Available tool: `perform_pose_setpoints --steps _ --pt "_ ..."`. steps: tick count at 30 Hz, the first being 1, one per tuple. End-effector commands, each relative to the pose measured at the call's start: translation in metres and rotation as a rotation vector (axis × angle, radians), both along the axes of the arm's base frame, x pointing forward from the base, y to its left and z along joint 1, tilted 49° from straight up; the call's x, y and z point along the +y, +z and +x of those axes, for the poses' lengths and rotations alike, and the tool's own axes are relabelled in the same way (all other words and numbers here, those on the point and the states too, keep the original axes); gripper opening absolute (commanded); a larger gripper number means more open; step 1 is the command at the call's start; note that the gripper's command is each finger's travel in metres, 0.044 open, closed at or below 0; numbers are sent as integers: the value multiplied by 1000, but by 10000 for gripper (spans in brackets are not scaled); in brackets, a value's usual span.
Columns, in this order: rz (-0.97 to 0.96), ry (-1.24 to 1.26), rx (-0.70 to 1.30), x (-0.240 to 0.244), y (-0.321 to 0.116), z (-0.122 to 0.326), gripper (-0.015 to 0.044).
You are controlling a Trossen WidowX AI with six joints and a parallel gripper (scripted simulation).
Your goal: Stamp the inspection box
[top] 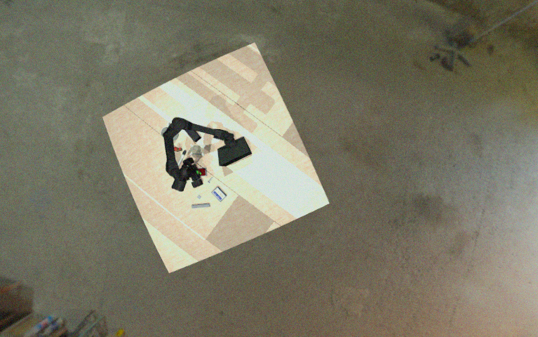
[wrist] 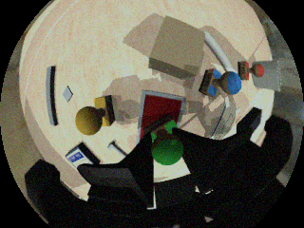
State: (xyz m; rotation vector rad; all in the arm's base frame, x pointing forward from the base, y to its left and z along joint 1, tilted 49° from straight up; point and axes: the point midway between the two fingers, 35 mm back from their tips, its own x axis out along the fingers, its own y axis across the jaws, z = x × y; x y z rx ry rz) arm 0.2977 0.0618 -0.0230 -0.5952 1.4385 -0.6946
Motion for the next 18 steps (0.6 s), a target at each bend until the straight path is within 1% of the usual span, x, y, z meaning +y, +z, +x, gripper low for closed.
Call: perform_pose_setpoints --steps 1,18 --pt "-2 5 3 -1 -1 0 0" --pt "-2 5 3 -2 -2 0 0"
